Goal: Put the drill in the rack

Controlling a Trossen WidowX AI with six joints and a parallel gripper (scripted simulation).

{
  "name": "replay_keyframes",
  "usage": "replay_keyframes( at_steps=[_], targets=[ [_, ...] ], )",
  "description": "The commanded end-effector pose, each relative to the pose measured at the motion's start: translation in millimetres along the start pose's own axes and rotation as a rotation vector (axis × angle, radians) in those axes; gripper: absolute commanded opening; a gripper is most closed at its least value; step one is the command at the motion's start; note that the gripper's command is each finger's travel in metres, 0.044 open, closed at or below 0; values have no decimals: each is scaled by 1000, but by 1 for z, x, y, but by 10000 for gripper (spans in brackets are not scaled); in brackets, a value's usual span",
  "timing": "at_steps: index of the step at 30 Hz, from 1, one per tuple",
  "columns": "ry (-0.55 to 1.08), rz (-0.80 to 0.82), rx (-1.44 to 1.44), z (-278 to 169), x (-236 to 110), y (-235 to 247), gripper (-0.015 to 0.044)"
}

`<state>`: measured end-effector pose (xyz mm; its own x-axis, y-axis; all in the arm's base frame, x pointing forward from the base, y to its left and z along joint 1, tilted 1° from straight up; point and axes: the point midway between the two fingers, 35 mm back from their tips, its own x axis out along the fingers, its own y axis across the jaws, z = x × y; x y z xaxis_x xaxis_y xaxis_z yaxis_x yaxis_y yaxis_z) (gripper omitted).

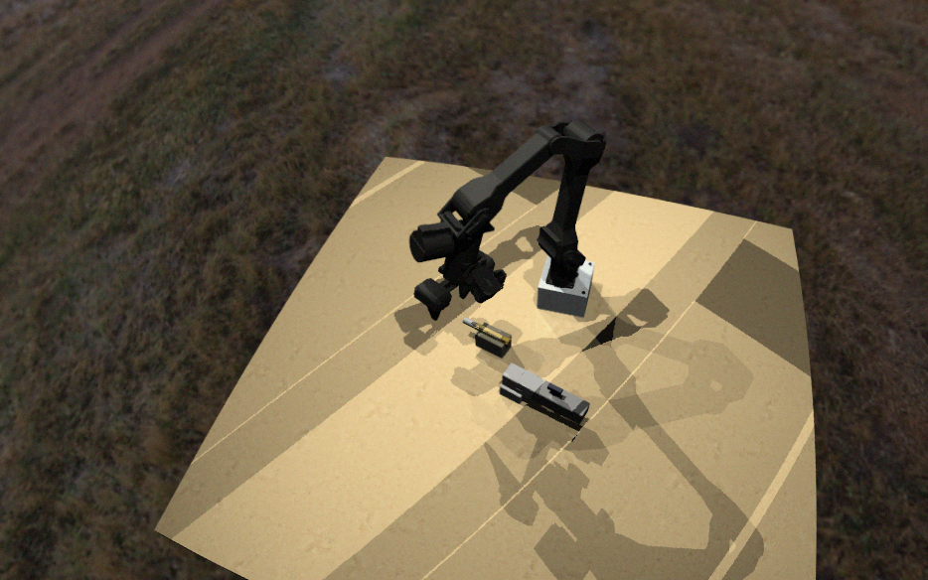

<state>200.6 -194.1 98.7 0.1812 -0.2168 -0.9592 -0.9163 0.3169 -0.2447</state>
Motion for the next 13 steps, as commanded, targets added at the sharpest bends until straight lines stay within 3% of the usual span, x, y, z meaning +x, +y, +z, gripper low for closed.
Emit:
replay_keyframes(
  at_steps=[1,11,13],
  targets=[
    [112,-229,67,-16,-54,-43,440],
    [247,-729,232,-30,-201,-93,440],
    [253,-781,250,-30,-217,-94,440]
  ],
)
